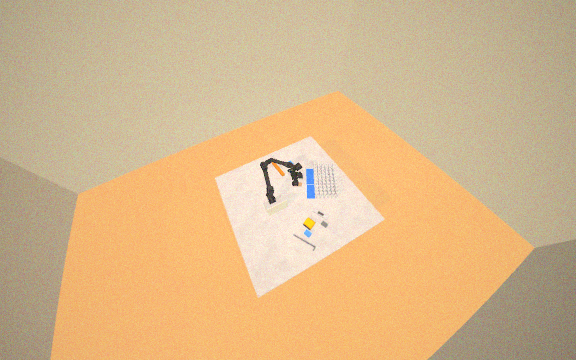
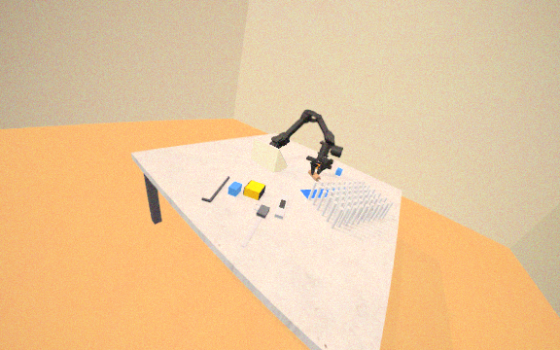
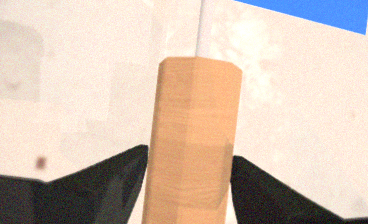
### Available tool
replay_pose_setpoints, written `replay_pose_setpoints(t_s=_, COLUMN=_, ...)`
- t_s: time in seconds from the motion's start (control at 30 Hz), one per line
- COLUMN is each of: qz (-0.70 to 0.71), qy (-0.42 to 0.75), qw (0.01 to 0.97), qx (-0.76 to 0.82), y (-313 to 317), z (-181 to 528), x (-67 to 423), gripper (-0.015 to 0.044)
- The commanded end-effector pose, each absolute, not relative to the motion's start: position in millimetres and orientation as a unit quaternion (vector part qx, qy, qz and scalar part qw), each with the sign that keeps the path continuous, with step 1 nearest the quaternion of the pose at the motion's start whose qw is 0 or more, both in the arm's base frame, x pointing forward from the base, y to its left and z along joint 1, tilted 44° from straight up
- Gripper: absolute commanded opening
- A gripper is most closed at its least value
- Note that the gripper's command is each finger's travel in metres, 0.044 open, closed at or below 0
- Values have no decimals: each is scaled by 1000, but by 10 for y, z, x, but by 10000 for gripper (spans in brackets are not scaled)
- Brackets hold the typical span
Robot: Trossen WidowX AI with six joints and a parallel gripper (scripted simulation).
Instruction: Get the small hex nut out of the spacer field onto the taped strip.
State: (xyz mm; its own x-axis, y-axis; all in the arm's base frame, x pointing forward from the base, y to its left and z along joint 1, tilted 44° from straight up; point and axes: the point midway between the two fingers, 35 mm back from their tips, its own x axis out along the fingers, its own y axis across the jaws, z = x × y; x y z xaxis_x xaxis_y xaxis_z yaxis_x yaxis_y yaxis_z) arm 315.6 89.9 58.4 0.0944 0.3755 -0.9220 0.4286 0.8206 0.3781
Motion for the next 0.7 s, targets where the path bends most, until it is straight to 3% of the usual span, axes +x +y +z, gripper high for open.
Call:
replay_pose_setpoints(t_s=0.0, qz=-17, qy=666, qw=682, qx=301, y=880, z=612, x=3230, gripper=0)
replay_pose_setpoints(t_s=0.67, qz=-17, qy=666, qw=682, qx=301, y=839, z=570, x=3351, gripper=0)
